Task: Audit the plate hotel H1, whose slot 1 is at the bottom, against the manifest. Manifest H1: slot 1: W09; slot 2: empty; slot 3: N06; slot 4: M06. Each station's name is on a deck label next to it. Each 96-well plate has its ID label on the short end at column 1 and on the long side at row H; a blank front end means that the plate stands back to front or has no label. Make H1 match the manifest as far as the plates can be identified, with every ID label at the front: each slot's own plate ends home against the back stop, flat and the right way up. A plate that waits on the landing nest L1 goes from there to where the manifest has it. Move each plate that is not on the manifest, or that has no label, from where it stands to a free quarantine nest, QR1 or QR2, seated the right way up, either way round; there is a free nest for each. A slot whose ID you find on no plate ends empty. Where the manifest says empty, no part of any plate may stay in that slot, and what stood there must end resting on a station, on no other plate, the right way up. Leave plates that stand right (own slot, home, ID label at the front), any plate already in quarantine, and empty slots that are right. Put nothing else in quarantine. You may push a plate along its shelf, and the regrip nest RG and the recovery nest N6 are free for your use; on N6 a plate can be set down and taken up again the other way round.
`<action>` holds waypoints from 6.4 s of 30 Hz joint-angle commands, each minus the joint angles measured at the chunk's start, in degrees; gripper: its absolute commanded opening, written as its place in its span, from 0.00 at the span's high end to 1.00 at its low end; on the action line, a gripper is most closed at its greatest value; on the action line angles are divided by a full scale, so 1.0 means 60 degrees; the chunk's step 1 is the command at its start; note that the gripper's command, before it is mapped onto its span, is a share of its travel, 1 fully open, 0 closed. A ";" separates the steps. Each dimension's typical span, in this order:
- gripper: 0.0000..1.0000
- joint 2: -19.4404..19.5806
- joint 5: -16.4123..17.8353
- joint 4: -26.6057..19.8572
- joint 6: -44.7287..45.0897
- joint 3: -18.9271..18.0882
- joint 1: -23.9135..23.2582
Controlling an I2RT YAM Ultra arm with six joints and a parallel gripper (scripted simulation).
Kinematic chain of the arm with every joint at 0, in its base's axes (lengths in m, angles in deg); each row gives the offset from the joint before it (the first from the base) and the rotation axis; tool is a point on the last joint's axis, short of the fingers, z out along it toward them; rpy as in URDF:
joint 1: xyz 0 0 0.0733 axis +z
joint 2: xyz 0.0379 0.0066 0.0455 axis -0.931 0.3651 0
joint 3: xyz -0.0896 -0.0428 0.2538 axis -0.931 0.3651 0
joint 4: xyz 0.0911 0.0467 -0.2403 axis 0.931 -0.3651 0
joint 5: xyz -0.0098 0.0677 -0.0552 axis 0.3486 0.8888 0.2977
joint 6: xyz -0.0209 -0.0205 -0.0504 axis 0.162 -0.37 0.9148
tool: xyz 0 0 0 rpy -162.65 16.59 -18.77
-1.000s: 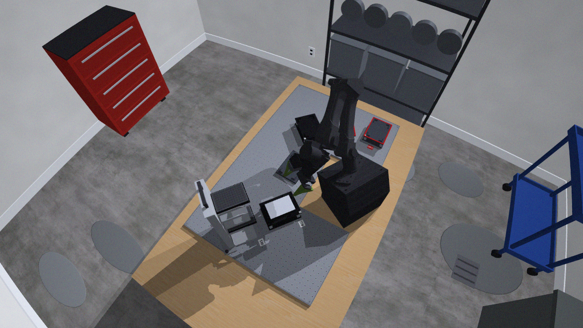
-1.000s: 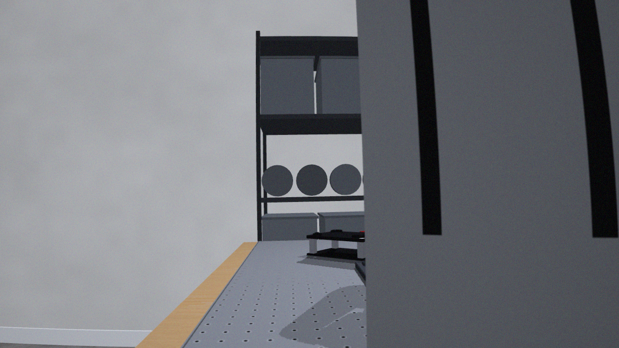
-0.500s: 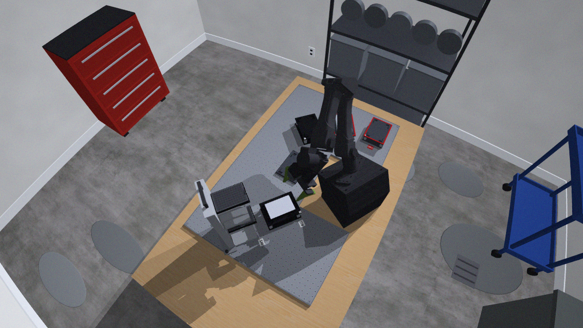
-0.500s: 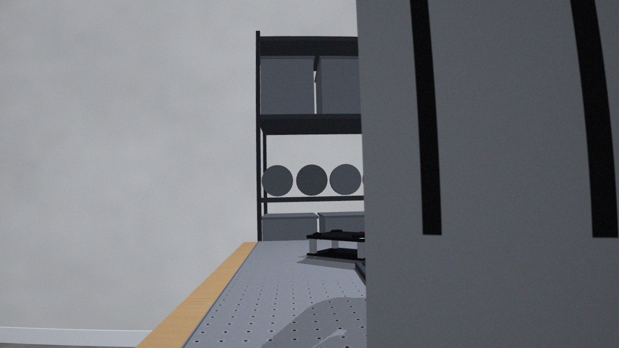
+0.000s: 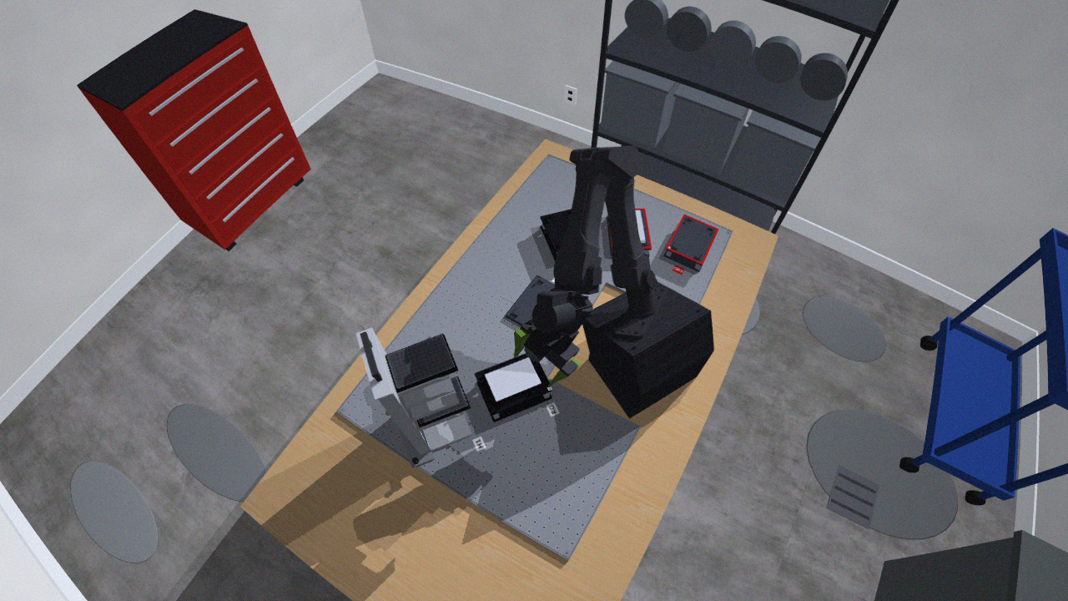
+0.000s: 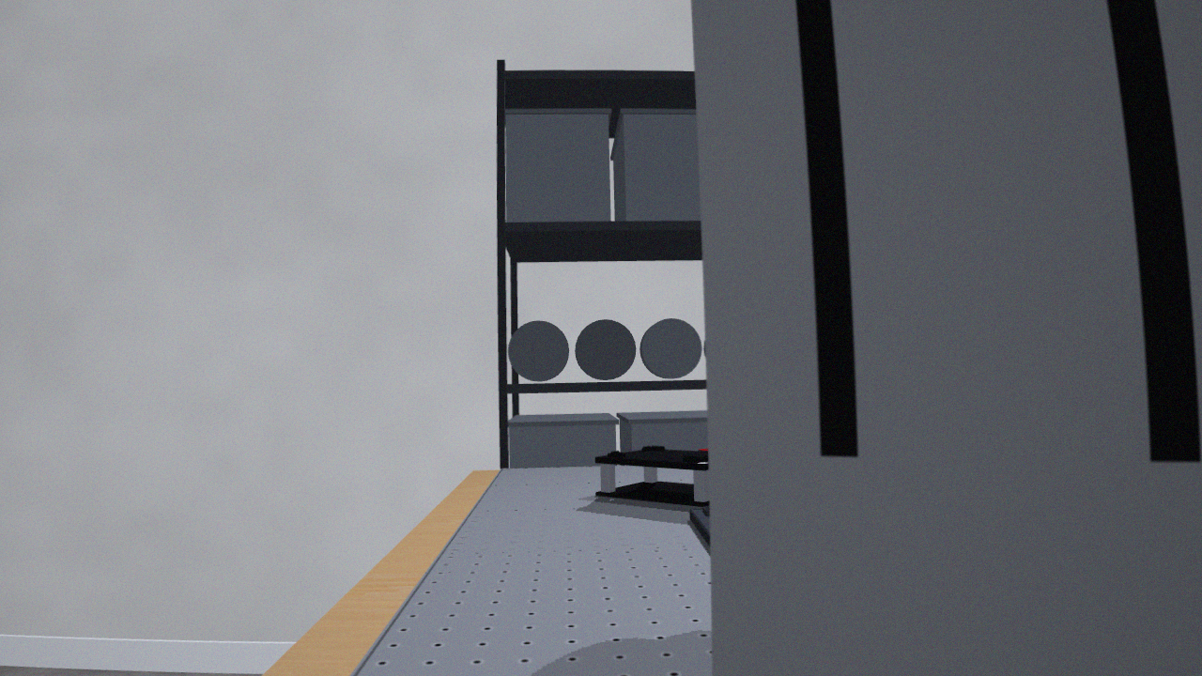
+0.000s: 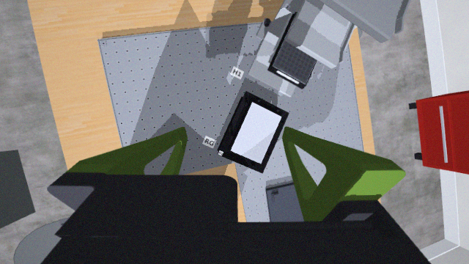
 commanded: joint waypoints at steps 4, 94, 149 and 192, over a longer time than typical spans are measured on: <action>0.00 0.0845 0.0394 -0.0955 0.0634 -0.0965 0.0270; 0.00 0.8780 0.1255 -0.5669 0.7140 -0.7738 -0.0178; 0.00 0.9343 0.1171 -0.4295 0.7641 -0.7163 -0.0627; 0.00 0.9362 0.1171 -0.4061 0.7725 -0.7276 -0.0660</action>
